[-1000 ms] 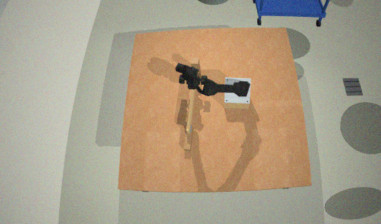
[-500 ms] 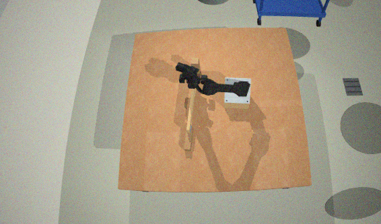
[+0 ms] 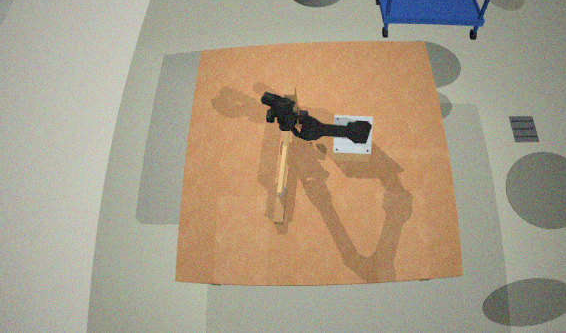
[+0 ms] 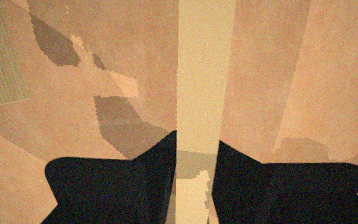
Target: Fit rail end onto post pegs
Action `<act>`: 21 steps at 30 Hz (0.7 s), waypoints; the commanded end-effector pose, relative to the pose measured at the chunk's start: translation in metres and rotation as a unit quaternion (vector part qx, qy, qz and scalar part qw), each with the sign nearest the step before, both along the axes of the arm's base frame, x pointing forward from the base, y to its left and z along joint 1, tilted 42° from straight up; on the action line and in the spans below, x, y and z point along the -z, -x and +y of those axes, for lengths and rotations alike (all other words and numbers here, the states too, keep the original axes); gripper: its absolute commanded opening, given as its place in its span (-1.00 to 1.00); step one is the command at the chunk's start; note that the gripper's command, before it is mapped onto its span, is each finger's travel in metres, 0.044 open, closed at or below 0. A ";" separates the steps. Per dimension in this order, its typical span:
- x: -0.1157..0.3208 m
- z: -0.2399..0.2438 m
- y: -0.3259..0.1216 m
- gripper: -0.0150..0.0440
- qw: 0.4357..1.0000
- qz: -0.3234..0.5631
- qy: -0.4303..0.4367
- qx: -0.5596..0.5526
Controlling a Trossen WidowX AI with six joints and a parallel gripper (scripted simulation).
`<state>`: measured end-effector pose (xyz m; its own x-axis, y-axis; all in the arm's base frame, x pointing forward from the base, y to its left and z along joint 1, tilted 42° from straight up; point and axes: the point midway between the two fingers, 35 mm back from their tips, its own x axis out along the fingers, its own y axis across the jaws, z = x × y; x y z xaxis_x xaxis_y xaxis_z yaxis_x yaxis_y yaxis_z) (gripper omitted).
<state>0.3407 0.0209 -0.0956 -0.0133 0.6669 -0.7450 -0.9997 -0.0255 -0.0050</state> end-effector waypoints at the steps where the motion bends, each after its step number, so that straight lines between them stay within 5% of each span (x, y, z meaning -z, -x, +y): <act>1: 0.001 -0.004 -0.002 -0.49 1.000 -0.003 0.002 0.001; 10: 0.003 -0.006 -0.002 -0.49 1.000 -0.003 0.002 0.001; 21: 0.002 -0.002 0.000 0.49 1.000 0.000 0.000 0.000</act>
<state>0.3406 0.0187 -0.0978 -0.0140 0.6675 -0.7445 -0.9997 -0.0254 -0.0040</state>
